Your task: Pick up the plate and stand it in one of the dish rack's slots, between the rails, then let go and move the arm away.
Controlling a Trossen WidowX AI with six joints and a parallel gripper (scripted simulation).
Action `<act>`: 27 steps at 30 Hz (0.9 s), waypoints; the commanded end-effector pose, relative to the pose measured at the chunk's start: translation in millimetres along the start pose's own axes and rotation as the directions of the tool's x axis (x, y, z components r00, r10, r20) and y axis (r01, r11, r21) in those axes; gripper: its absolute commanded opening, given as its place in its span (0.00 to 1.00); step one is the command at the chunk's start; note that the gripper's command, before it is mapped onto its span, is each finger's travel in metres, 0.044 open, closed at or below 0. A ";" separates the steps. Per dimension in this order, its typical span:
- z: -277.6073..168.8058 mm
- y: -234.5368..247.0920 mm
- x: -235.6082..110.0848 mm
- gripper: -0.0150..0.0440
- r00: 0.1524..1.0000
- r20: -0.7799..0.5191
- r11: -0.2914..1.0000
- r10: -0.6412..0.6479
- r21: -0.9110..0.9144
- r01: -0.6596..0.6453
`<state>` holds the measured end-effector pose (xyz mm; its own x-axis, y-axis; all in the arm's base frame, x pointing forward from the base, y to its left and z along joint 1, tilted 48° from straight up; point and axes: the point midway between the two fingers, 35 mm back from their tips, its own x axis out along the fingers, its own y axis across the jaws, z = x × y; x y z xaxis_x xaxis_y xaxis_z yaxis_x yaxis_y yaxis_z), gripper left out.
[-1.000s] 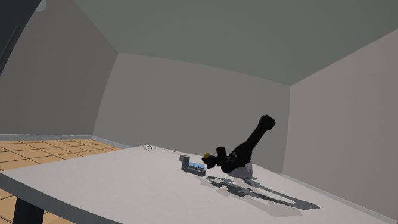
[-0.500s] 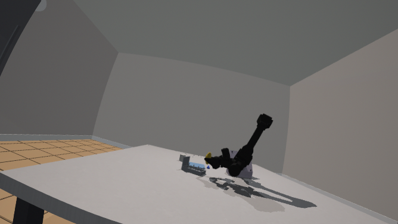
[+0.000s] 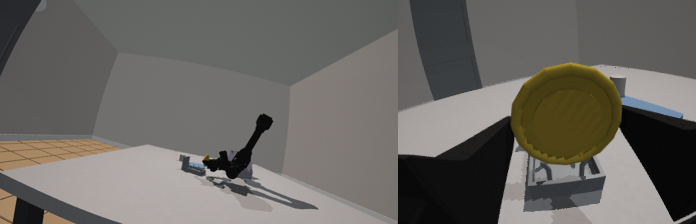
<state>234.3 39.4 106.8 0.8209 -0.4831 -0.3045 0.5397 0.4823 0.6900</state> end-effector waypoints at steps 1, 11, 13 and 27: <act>-6.0 -0.4 4.9 0.25 1.000 0.000 1.000 -0.001 -0.003 0.001; -13.7 0.3 17.4 0.25 1.000 0.000 1.000 -0.001 0.001 0.001; -13.6 0.7 21.6 0.25 1.000 0.000 1.000 0.000 0.003 0.000; -29.3 0.7 32.2 0.25 1.000 0.001 1.000 0.001 0.013 -0.001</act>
<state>264.6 39.3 84.8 0.8219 -0.4816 -0.3043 0.5365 0.4751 0.6974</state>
